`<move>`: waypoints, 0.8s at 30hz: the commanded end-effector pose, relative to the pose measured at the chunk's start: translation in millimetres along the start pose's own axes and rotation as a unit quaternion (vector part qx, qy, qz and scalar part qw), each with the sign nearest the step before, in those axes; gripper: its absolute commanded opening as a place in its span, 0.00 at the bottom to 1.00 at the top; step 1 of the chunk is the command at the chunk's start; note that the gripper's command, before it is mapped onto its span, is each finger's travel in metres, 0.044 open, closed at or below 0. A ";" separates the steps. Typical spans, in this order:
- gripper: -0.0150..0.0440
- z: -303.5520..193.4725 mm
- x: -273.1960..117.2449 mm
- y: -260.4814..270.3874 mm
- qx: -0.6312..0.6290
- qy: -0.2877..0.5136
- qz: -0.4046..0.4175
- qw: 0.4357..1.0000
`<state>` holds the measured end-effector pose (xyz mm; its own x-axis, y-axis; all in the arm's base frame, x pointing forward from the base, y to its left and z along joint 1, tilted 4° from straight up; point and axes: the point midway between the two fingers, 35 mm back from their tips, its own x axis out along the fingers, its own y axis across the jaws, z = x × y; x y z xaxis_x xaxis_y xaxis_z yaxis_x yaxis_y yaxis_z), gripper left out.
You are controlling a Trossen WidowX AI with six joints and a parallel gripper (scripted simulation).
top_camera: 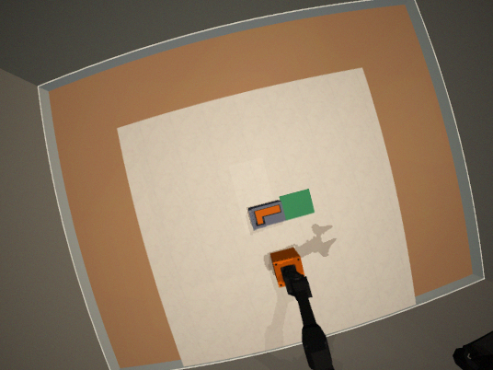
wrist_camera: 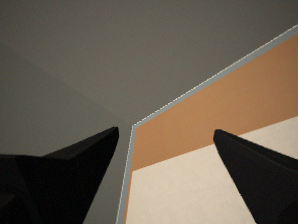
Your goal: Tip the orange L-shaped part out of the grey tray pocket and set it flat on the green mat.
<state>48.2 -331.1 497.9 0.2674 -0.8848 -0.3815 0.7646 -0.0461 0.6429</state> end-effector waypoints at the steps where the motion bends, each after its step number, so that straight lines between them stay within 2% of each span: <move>1: 0.89 -2.5 1.7 1.1 -0.002 0.004 0.001 1.000; 5: 0.71 -32.2 17.8 12.6 -0.021 0.053 0.015 0.998; 8: 0.58 -72.1 33.7 27.3 -0.056 0.108 0.029 0.992; 9: 0.56 -89.8 40.3 32.9 -0.069 0.132 0.035 0.988; 16: 0.56 -233.0 58.5 62.2 -0.180 0.299 0.072 0.934; 24: 0.56 -398.1 19.1 57.5 -0.344 0.445 0.110 0.819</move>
<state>314.5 -202.7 293.6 0.5716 -0.2162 -0.7915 0.7523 0.5231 0.4004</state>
